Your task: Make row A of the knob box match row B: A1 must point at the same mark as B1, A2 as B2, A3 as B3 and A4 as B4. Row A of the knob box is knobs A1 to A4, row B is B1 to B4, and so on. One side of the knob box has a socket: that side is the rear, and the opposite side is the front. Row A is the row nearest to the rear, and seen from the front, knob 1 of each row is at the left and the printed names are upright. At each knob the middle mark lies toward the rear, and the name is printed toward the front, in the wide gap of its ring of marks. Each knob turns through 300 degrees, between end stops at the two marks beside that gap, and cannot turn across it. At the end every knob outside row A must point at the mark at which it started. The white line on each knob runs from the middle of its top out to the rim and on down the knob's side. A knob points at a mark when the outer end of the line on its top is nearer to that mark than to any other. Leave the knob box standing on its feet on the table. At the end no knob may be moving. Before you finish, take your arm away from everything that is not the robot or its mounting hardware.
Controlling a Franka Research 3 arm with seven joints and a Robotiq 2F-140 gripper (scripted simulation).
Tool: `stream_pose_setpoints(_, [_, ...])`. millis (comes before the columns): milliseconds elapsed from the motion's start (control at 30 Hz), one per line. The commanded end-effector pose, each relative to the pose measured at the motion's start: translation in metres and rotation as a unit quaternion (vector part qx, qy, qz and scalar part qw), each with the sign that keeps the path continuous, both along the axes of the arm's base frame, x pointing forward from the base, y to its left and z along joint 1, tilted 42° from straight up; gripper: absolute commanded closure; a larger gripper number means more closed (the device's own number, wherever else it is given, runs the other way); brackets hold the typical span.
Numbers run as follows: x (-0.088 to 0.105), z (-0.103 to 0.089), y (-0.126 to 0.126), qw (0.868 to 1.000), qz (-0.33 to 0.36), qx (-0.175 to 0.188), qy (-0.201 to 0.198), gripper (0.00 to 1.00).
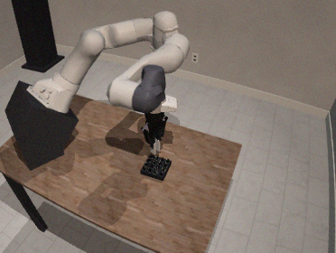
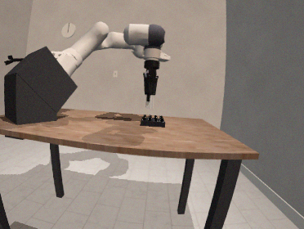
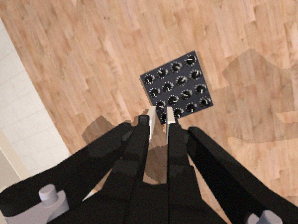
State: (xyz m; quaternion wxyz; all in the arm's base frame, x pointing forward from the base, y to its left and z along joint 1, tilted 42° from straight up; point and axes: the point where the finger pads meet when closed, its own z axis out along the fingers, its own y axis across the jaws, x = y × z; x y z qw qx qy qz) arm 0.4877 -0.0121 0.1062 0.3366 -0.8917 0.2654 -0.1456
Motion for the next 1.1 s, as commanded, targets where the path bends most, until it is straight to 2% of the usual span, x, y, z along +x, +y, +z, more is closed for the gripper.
stream_pose_setpoints(0, [0.002, 0.002, 0.0, 0.997, -0.053, 0.034, 0.046, 0.88])
stream_pose_setpoints(667, [0.014, 0.01, -0.005, 0.982, -0.136, 0.083, 0.105, 0.88])
stream_pose_setpoints(1067, [0.023, 0.016, -0.009, 0.961, -0.199, 0.121, 0.151, 0.88])
